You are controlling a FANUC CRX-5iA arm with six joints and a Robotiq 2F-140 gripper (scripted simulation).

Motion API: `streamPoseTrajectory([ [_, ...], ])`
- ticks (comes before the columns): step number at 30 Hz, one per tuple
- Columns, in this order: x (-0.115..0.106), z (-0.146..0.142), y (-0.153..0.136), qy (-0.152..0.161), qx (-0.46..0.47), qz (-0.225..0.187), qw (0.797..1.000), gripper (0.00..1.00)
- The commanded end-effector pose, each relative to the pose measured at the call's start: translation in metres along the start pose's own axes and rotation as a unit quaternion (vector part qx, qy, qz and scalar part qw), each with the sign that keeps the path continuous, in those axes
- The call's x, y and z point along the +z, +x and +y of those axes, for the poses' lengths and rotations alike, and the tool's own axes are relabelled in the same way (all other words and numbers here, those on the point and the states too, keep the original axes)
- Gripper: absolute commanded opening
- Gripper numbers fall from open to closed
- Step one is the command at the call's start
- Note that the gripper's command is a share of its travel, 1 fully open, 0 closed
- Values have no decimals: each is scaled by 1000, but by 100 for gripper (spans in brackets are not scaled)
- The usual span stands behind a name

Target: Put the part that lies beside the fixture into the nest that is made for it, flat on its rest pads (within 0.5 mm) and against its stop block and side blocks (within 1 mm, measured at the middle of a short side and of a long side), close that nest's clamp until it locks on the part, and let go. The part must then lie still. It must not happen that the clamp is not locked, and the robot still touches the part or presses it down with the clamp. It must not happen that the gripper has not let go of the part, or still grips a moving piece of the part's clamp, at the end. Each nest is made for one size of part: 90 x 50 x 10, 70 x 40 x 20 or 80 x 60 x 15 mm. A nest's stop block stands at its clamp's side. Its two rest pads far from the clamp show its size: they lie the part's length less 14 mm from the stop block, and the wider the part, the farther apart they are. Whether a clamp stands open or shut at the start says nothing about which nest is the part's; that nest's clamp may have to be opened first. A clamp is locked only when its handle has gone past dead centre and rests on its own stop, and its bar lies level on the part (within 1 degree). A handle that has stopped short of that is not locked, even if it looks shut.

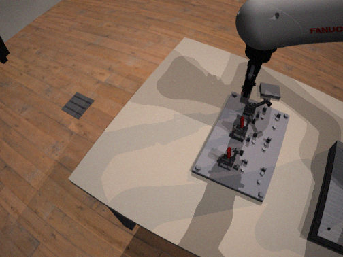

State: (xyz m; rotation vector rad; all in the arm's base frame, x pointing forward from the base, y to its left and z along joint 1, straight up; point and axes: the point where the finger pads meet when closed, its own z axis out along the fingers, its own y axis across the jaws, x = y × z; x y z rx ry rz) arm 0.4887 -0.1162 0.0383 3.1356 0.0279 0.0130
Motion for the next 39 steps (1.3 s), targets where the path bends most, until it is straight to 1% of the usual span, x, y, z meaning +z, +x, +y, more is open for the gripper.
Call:
streamPoseTrajectory([
  [1, -1, 0, -4, 0, 0, -1, 1000, 0],
  [13, -2, 0, -14, 0, 0, -1, 1000, 0],
  [39, -2, 0, -20, 0, 0, -1, 1000, 0],
])
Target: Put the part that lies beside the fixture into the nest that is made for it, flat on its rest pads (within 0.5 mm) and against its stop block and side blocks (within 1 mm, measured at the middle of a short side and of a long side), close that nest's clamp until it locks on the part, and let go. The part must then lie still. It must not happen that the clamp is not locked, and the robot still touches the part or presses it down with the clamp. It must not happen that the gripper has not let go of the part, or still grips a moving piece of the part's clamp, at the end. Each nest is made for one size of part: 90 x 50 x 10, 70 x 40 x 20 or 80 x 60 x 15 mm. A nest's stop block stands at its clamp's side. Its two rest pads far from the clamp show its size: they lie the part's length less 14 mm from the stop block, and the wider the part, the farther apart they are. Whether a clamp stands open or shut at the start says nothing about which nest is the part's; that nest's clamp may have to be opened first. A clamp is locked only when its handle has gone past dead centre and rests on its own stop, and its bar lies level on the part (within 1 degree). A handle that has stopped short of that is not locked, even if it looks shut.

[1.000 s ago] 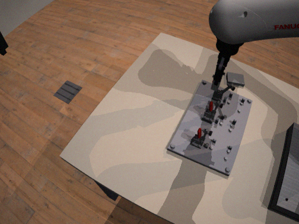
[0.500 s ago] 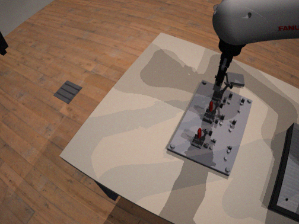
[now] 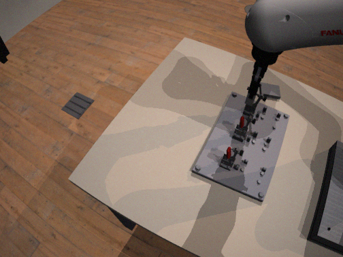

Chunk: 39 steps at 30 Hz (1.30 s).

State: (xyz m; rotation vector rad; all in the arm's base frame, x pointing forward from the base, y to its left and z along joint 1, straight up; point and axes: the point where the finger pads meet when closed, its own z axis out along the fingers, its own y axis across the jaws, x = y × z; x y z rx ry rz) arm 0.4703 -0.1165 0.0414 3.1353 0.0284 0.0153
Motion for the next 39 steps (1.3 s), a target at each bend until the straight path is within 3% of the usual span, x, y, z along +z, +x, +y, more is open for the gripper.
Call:
streamPoseTrajectory([
  [1, 1, 0, -2, 0, 0, -2, 1000, 0],
  [39, 1, 0, -7, 0, 0, -2, 1000, 0],
])
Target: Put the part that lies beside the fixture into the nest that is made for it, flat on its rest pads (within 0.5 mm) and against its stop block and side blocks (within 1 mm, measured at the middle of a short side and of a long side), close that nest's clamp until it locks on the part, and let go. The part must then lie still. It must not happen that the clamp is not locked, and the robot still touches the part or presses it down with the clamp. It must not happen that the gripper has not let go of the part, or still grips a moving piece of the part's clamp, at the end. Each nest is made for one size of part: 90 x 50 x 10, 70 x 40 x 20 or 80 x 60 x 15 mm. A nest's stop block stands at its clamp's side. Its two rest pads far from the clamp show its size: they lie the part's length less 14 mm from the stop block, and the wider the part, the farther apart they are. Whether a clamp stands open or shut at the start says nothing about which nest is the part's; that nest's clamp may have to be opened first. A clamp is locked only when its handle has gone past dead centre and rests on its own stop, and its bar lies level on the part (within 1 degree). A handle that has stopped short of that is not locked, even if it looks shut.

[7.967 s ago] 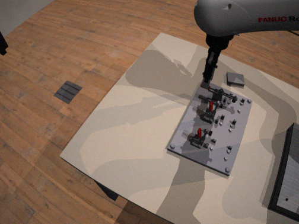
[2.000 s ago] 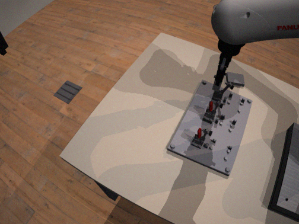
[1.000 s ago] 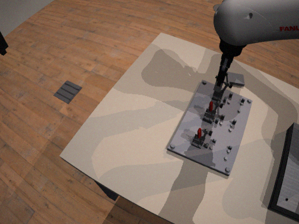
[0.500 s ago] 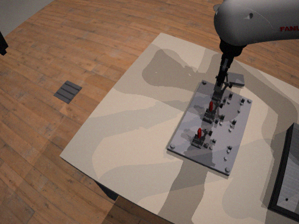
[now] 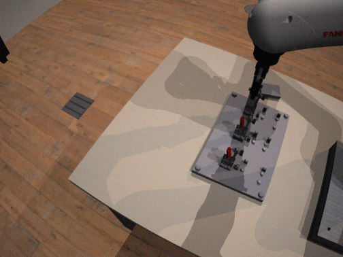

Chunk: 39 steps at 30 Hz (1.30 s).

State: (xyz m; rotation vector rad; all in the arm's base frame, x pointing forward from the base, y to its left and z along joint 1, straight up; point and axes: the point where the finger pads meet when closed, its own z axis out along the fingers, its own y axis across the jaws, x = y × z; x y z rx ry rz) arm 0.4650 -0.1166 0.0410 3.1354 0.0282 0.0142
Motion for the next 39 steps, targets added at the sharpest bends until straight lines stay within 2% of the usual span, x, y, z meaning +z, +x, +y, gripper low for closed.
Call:
streamPoseTrajectory([
  [1, 1, 0, -2, 0, 0, -2, 1000, 0],
  [16, 1, 0, -2, 0, 0, -2, 1000, 0],
  [17, 1, 0, -2, 0, 0, -2, 1000, 28],
  [39, 1, 0, -2, 0, 0, -2, 1000, 28],
])
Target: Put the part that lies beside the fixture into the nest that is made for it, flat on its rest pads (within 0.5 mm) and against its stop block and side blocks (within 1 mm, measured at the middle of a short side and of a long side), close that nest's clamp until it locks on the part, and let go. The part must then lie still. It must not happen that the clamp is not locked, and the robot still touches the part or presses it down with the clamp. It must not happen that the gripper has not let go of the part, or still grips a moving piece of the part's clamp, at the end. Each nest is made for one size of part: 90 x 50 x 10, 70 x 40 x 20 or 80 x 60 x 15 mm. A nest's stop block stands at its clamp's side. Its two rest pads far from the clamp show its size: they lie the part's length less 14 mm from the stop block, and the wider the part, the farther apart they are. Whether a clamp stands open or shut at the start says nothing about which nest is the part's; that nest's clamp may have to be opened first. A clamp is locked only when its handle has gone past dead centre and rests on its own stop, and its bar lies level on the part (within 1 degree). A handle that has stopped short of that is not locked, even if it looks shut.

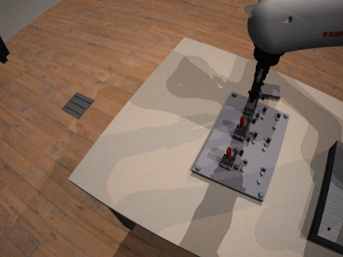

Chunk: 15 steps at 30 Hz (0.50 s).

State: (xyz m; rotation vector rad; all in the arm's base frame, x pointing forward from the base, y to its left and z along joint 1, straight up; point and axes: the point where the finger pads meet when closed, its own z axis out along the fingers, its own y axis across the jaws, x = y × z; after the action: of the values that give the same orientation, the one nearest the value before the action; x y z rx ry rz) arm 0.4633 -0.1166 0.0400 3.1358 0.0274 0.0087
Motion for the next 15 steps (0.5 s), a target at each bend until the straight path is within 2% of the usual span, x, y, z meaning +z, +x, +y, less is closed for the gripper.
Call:
streamPoseTrajectory([
  [1, 0, 0, 0, 0, 0, 0, 1000, 28],
  [9, -2, 0, 0, 0, 0, 0, 1000, 28],
  [15, -16, 0, 0, 0, 0, 0, 1000, 28],
])
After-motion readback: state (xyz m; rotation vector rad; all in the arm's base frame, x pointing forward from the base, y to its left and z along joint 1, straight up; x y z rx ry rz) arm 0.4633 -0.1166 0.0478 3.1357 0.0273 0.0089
